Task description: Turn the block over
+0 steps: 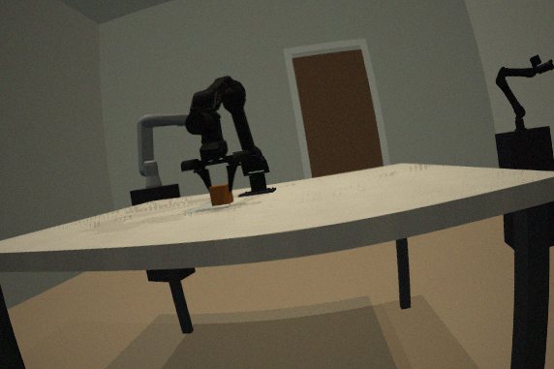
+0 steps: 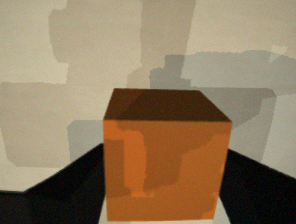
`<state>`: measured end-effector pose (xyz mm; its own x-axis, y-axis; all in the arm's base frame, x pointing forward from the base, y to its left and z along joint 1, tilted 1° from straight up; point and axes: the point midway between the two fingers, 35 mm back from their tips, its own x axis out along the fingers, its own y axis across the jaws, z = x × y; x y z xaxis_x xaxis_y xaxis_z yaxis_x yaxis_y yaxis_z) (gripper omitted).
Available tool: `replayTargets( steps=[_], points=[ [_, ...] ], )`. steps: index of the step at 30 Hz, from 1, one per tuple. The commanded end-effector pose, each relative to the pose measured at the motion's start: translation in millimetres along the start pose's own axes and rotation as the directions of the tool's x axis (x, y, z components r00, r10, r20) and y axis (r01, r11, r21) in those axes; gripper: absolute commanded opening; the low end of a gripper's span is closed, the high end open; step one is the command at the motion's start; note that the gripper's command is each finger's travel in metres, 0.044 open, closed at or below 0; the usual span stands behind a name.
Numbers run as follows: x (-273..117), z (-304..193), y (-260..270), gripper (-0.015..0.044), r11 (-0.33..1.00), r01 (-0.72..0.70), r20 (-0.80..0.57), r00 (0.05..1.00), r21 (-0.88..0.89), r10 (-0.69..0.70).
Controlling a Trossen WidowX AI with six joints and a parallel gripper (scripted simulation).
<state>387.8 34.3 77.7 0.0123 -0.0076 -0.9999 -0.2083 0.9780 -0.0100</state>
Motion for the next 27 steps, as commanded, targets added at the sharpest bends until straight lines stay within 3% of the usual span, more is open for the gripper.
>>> replayTargets(
  steps=[1,27],
  points=[
    [-17.5,1.7,-0.3,0.0,1.0,0.003,0.017,1.0,0.003,-0.003],
    [-10.4,4.2,-1.1,0.0,1.0,-0.001,0.326,0.945,0.007,-0.001]
  ],
)
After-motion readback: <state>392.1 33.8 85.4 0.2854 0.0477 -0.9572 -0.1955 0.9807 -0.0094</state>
